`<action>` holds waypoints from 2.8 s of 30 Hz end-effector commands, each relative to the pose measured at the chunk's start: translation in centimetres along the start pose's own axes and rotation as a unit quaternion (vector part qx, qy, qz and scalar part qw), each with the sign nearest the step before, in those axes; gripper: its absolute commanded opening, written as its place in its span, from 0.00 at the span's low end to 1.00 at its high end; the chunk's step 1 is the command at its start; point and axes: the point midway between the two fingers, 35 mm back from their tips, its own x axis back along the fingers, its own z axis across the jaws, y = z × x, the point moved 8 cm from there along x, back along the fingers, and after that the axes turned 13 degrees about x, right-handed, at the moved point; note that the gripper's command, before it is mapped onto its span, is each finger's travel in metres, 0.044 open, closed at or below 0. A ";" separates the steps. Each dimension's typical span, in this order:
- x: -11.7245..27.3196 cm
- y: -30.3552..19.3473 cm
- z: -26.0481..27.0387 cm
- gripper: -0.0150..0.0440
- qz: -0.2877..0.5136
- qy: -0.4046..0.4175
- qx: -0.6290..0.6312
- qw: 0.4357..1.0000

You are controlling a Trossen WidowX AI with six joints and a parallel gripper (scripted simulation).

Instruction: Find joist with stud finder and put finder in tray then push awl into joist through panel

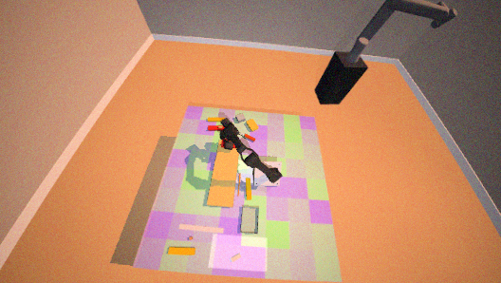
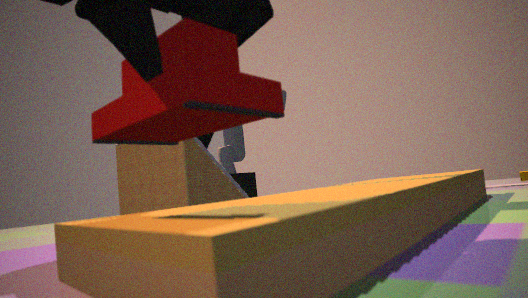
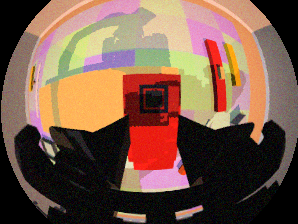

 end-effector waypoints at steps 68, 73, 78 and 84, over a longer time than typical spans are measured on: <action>-5.4 1.0 11.2 0.25 -0.002 0.007 -0.006 1.000; -5.4 1.5 13.1 0.25 -0.002 0.008 -0.006 1.000; -5.4 2.0 15.0 0.25 -0.002 0.008 -0.006 1.000; -5.4 2.6 17.3 0.25 -0.002 0.009 -0.007 1.000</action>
